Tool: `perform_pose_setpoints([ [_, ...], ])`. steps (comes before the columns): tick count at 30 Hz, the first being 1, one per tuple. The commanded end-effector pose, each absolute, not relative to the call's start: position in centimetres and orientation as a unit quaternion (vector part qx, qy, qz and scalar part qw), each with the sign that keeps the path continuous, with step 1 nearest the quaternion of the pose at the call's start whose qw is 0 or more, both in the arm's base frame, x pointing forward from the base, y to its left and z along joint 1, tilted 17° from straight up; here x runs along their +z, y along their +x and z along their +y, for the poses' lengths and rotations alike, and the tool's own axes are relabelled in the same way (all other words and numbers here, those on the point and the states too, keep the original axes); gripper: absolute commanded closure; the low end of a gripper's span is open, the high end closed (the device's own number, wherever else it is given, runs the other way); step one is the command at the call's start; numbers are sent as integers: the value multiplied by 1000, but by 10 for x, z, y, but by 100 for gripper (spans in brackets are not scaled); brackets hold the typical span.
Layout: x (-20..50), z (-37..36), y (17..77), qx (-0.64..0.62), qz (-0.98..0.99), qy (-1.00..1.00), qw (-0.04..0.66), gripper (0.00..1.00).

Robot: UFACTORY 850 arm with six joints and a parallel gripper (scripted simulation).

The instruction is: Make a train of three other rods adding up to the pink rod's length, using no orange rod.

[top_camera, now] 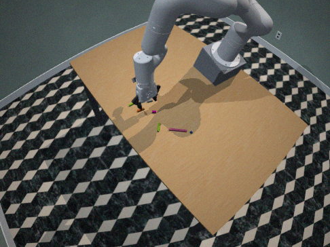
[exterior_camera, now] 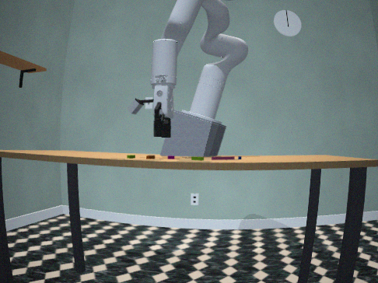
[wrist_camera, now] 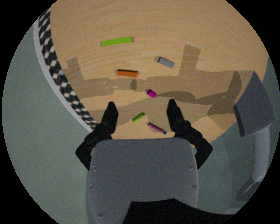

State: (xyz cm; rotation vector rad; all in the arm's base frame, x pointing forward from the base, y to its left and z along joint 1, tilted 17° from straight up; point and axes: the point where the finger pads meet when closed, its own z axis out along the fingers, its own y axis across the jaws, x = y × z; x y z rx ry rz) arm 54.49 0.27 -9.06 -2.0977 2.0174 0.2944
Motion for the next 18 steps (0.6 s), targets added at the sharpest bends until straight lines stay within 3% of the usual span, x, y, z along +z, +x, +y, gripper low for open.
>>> perform_pose_setpoints([
  [1,-85,18,545,98,688,-711,111,0],
  [18,-33,180,482,102,716,-682,107,0],
])
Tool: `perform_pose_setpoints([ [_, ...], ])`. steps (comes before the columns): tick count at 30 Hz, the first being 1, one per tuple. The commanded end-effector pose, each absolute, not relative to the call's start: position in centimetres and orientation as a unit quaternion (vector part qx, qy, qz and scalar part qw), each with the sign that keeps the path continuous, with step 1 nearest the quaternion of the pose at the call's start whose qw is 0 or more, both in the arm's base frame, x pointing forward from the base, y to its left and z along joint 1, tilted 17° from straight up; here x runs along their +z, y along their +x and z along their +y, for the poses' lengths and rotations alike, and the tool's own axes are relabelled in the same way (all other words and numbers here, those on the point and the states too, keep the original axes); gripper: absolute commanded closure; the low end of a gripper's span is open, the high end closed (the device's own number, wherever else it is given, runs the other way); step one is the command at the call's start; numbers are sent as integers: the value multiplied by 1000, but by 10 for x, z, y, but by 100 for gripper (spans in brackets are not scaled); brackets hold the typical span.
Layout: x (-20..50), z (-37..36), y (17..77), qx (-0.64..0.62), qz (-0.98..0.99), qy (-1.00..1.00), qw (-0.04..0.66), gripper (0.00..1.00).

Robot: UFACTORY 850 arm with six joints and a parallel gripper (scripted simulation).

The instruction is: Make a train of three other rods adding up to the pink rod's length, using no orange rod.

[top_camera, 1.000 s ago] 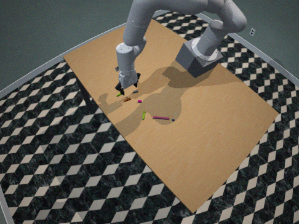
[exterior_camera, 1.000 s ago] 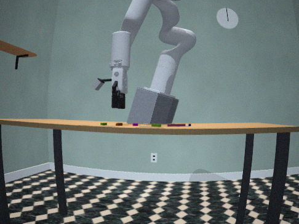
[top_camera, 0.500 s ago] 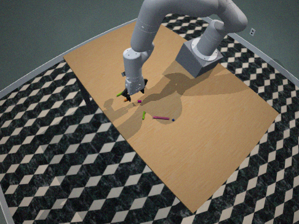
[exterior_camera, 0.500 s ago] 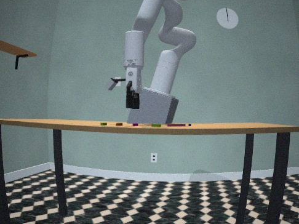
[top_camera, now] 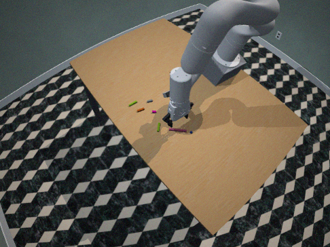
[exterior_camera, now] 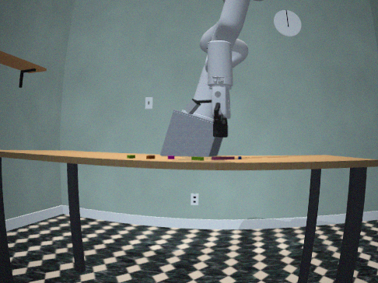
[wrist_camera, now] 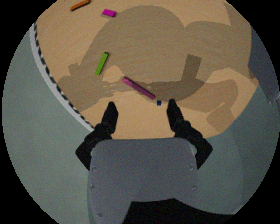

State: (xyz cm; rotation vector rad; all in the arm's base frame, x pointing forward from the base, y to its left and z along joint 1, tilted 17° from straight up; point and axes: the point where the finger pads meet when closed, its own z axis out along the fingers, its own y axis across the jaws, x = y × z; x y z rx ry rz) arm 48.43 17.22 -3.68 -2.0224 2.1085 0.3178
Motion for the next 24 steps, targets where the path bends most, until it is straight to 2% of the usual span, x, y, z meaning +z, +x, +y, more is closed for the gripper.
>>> perform_pose_setpoints([
  [1,-25,201,466,103,721,-677,105,0],
  [8,-15,230,440,103,728,-670,102,0],
  [9,-15,230,440,103,728,-670,102,76],
  [24,-15,230,440,103,728,-670,102,76],
])
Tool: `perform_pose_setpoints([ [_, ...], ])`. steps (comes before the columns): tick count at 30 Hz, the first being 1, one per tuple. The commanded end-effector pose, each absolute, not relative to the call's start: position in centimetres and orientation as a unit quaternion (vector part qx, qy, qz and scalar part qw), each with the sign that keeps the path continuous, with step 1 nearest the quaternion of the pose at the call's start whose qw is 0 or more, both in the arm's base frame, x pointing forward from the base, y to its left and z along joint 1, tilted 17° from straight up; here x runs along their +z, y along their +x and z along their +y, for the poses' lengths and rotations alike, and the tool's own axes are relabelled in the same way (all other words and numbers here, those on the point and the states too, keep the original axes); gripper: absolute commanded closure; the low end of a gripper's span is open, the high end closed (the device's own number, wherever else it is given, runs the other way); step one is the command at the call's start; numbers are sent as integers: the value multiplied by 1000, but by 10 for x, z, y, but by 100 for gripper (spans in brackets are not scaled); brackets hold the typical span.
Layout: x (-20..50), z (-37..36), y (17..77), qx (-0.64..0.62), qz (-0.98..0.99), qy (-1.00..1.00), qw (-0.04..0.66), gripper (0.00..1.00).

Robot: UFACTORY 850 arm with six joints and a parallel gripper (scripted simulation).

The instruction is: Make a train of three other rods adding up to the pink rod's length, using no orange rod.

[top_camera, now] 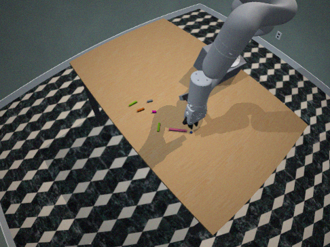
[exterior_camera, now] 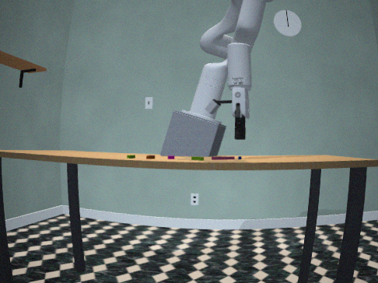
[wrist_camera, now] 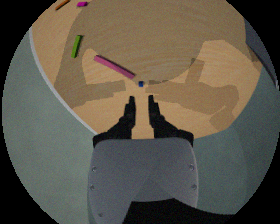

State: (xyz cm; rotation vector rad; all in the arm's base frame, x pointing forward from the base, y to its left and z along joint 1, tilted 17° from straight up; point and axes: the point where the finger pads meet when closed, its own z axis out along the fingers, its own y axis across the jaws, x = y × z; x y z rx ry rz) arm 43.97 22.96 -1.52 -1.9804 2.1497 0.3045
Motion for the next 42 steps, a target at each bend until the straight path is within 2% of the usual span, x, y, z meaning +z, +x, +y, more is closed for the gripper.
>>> perform_pose_setpoints([
  [1,-15,230,440,103,728,-670,102,76],
  [42,-27,233,441,103,728,-670,102,76],
])
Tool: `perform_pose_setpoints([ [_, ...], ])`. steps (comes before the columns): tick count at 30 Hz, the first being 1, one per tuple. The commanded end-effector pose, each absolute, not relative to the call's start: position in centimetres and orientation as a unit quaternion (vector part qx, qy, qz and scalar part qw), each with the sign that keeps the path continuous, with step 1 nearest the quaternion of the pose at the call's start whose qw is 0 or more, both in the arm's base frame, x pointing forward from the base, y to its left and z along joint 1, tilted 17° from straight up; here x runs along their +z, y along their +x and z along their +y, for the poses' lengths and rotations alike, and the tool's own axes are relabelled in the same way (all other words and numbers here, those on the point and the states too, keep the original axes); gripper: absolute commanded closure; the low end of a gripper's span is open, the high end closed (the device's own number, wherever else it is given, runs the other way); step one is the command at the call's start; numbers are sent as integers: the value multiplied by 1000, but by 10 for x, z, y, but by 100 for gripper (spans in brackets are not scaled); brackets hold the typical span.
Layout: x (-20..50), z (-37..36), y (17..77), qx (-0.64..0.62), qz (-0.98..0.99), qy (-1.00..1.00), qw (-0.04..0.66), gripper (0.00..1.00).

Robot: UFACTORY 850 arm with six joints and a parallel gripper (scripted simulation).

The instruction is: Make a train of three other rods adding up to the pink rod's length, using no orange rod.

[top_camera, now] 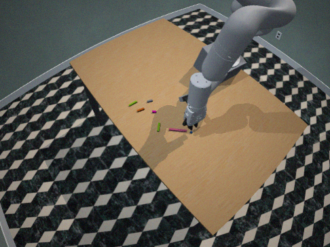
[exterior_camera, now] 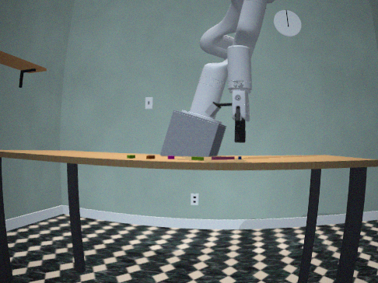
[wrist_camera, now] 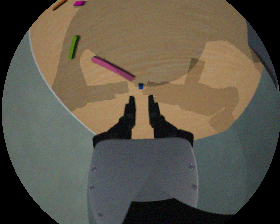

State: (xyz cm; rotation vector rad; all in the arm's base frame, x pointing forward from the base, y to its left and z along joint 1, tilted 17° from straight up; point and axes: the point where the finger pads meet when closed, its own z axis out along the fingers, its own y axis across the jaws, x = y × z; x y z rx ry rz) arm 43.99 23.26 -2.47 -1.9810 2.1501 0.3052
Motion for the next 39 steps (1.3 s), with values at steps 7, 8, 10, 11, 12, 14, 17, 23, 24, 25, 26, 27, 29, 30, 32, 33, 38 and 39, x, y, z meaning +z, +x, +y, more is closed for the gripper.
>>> perform_pose_setpoints([
  [7,-33,235,441,103,728,-670,102,76],
  [8,-35,236,441,103,728,-670,102,76],
  [10,-38,237,441,103,728,-670,102,76],
  [11,-39,237,441,103,728,-670,102,76],
  [12,-41,238,441,103,728,-670,102,76],
  [14,-44,239,441,103,728,-670,102,76],
  [17,-48,240,441,103,728,-670,102,76],
  [23,-54,242,441,103,728,-670,102,76],
  [24,-55,242,441,103,728,-670,102,76],
  [25,-56,242,441,103,728,-670,102,76],
  [26,-57,243,441,103,728,-670,102,76],
  [27,-58,243,441,103,728,-670,102,76],
  [29,-60,244,441,103,728,-670,102,76],
  [30,-61,244,441,103,728,-670,102,76],
  [32,-62,244,441,103,728,-670,102,76],
  [33,-63,244,441,103,728,-670,102,76],
  [38,-64,245,441,103,728,-670,102,76],
  [39,-64,245,441,103,728,-670,102,76],
])
